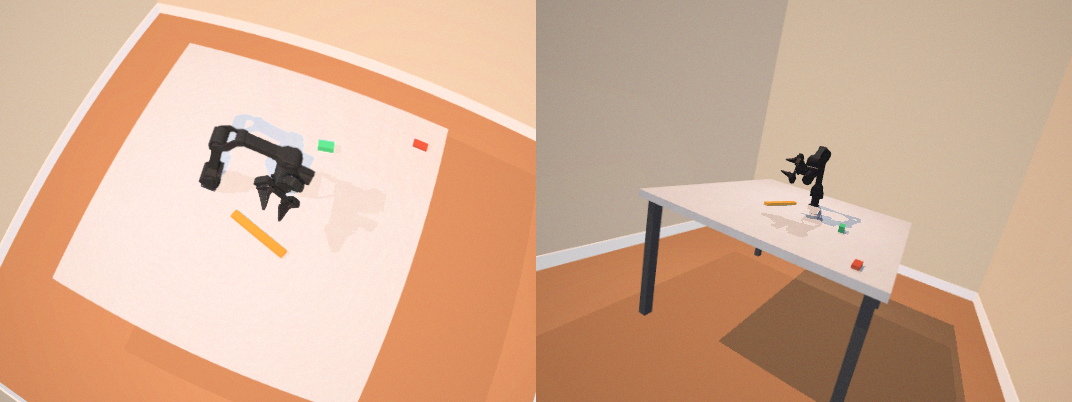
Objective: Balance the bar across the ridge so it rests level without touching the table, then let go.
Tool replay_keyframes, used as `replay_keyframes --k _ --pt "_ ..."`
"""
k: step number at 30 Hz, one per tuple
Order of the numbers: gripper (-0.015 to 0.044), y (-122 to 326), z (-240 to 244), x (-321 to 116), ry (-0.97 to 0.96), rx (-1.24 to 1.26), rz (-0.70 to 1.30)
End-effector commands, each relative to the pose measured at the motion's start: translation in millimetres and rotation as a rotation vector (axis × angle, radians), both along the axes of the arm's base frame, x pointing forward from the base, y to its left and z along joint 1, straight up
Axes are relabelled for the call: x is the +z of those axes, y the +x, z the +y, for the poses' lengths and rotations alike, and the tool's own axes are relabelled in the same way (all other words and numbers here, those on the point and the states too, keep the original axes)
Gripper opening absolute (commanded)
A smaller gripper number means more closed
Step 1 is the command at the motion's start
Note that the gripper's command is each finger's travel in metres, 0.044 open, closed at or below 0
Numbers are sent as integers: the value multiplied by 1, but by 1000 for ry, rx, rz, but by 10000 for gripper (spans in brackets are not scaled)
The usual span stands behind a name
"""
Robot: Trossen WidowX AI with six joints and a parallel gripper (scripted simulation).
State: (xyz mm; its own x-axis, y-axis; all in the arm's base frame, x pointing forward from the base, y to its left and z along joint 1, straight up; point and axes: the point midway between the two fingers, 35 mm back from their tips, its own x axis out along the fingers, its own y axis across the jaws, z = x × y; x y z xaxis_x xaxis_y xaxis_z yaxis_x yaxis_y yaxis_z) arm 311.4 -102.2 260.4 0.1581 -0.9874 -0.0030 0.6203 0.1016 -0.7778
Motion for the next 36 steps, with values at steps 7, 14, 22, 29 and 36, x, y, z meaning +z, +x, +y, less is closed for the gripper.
replay_keyframes --k 7,14,22,29,36 --pt "315 -19 -19 -22 143 -114 103" --pt "315 -42 -35 -50 346 -217 214" --pt "315 -64 -42 -80 597 -274 314" --pt "315 -77 -42 -104 823 -274 382" --pt "315 -85 -37 -122 1043 -218 423"
